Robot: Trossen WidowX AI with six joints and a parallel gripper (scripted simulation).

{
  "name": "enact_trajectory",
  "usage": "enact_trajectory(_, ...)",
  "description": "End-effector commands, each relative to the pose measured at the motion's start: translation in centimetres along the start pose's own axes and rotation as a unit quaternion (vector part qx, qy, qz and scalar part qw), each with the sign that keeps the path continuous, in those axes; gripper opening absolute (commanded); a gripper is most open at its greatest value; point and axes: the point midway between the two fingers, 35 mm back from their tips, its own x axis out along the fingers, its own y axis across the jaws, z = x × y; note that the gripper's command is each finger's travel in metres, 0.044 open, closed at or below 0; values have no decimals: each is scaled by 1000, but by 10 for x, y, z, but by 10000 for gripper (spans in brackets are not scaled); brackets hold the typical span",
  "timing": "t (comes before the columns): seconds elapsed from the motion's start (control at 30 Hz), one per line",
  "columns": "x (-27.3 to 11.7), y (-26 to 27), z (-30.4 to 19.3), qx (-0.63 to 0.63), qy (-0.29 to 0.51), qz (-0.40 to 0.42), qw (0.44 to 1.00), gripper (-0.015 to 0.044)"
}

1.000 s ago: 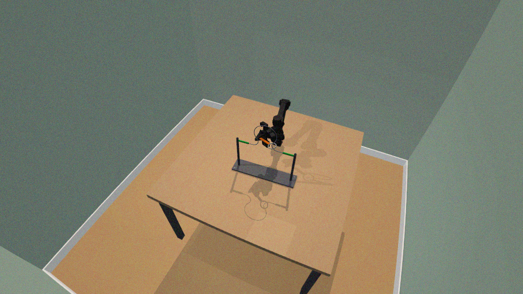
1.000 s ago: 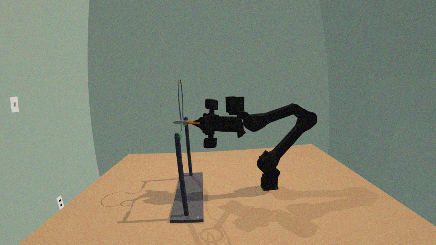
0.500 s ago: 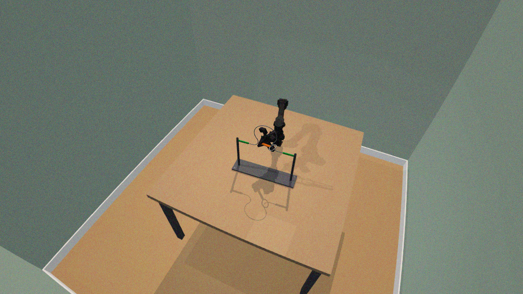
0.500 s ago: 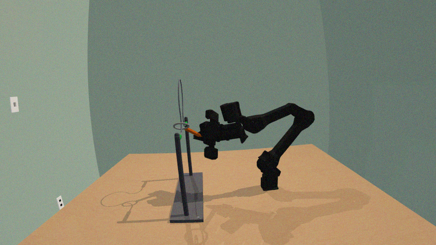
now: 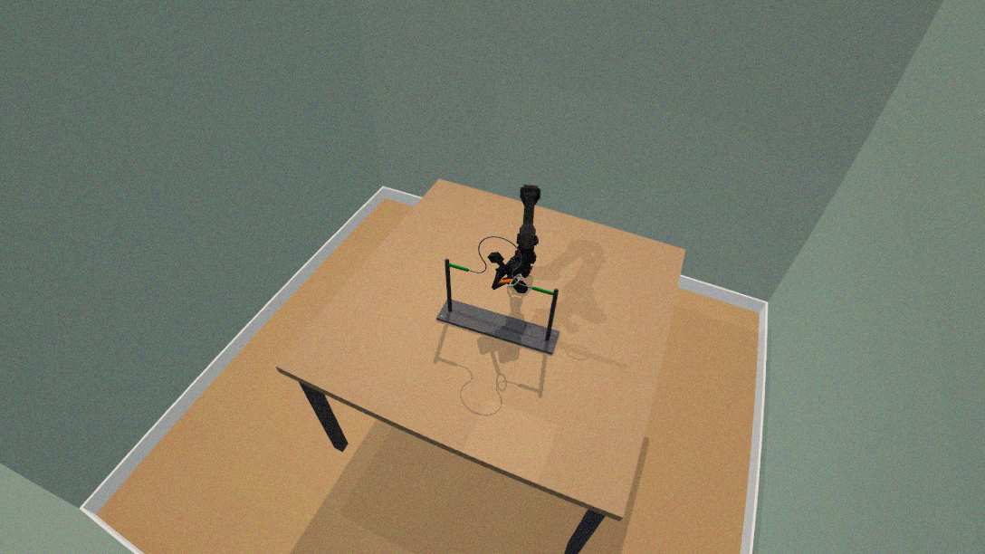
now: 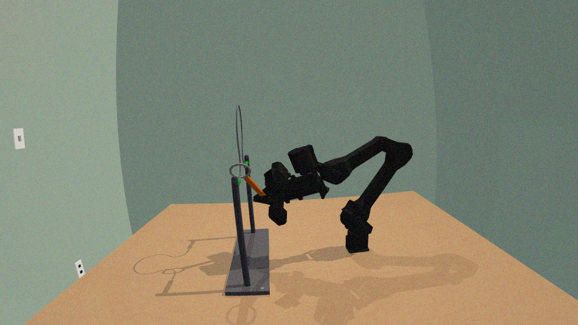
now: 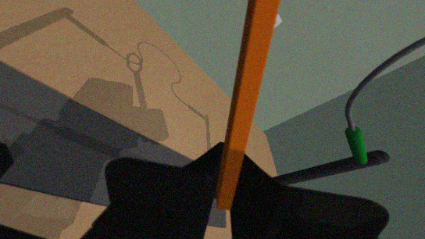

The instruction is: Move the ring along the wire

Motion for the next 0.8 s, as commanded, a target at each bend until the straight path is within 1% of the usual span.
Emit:
enact_trajectory(0.0, -1, 18, -2, 42, 5, 26, 999, -150)
enact_trajectory(0.4, -11, 61, 7, 163, 18, 89, 982, -150)
enact_trajectory(0.77, -22, 89, 21, 245, 27, 130, 960, -150)
